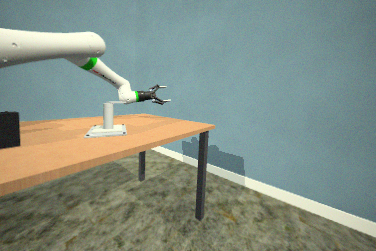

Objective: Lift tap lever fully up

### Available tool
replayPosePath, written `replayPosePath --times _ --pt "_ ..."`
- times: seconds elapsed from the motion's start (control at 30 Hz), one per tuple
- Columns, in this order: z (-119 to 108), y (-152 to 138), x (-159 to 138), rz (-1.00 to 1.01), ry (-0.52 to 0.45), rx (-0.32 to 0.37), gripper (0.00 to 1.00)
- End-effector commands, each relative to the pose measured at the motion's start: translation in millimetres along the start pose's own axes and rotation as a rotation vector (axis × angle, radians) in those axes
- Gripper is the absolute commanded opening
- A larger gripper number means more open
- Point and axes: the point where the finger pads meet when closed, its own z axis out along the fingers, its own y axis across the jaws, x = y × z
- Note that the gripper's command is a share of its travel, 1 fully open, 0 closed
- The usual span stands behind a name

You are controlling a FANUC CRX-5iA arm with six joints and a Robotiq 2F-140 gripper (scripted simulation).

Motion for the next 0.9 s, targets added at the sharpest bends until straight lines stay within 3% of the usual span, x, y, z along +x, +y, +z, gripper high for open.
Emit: replayPosePath --times 0.0,0.63,0.77,0.87 --pt "0.1 -0.4 0.2 0.000 0.000 0.000 1.00" --pt "0.9 -1.8 -0.7 -0.004 -0.007 0.002 1.00" --pt "7.0 -14.9 -9.2 -0.043 -0.076 0.013 1.00" --pt "12.4 -34.5 -22.8 -0.116 -0.194 0.031 1.00"
